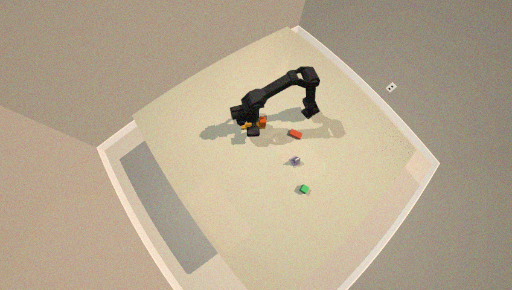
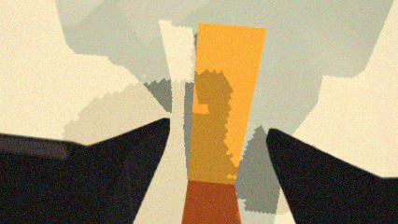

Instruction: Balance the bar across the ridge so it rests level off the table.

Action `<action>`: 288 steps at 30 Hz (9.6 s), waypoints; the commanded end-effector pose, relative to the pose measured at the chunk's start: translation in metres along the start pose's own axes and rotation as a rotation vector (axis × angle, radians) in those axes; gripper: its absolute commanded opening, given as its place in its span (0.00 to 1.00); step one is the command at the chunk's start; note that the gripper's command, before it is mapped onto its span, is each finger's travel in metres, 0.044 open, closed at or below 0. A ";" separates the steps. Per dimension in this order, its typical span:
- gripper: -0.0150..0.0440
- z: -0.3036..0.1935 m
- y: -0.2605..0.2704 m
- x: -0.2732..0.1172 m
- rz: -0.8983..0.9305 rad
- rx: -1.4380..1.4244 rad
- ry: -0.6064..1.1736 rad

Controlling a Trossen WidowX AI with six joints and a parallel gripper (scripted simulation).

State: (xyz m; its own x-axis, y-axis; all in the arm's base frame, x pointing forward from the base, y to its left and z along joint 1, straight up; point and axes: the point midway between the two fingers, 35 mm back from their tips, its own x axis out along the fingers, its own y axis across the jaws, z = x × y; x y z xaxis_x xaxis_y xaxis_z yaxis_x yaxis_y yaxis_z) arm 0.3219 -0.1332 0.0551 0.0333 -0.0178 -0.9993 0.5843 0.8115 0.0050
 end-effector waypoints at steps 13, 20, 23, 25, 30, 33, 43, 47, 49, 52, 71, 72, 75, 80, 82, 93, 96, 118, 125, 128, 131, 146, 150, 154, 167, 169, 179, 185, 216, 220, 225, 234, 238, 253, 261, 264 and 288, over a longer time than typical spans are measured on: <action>0.74 -0.001 0.000 0.004 -0.001 0.000 0.006; 0.50 -0.001 0.000 0.004 -0.001 0.000 0.006; 0.46 -0.001 0.000 0.004 -0.001 0.000 0.006; 0.44 -0.001 0.000 0.004 -0.001 0.000 0.006; 0.25 0.001 0.000 -0.004 -0.001 0.000 0.006; 0.25 0.002 0.001 -0.012 -0.001 -0.001 0.006; 0.25 0.005 0.001 -0.037 0.000 -0.002 0.005; 0.25 0.005 0.001 -0.047 0.001 -0.002 0.005; 0.25 0.005 0.001 -0.053 0.001 -0.003 0.005; 0.25 0.005 0.001 -0.060 0.001 -0.003 0.005; 0.25 0.000 0.000 -0.107 0.003 -0.005 0.005; 0.25 0.000 0.000 -0.108 0.003 -0.005 0.005; 0.25 -0.002 0.006 -0.108 0.003 0.017 0.006; 0.25 -0.008 0.025 -0.108 0.005 0.093 0.006; 0.25 -0.011 0.032 -0.108 0.005 0.123 0.007; 0.25 -0.032 0.071 -0.109 0.008 0.291 0.010; 0.25 -0.038 0.081 -0.109 0.009 0.336 0.011; 0.25 -0.097 0.144 -0.111 0.011 0.679 0.020; 0.25 -0.120 0.160 -0.112 0.010 0.788 0.023; 0.25 -0.130 0.165 -0.112 0.010 0.835 0.024; 0.25 -0.140 0.170 -0.113 0.009 0.882 0.026; 0.25 -0.195 0.186 -0.114 0.005 1.102 0.033; 0.25 -0.202 0.185 -0.114 0.004 1.122 0.033; 0.25 -0.202 0.186 -0.111 0.004 1.122 0.034; 0.25 -0.204 0.186 -0.089 0.004 1.122 0.034; 0.25 -0.204 0.186 -0.086 0.004 1.122 0.034; 0.25 -0.205 0.186 -0.071 0.004 1.123 0.034; 0.25 -0.205 0.186 -0.071 0.004 1.123 0.034; 0.25 -0.205 0.186 -0.068 0.004 1.123 0.034; 0.25 -0.205 0.186 -0.068 0.004 1.123 0.034; 0.25 -0.205 0.186 -0.068 0.004 1.123 0.034; 0.25 -0.205 0.186 -0.067 0.004 1.123 0.034; 0.25 -0.205 0.186 -0.067 0.004 1.123 0.034; 0.25 -0.205 0.186 -0.065 0.004 1.123 0.034; 0.25 -0.205 0.186 -0.065 0.004 1.123 0.034; 0.25 -0.205 0.186 -0.064 0.004 1.123 0.034; 0.25 -0.205 0.185 -0.062 0.004 1.123 0.034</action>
State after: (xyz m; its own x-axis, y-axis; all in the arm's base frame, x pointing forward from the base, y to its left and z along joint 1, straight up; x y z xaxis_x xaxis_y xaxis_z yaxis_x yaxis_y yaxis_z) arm 0.2615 0.1378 0.1115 0.0239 0.0109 -0.9997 0.9850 -0.1710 0.0216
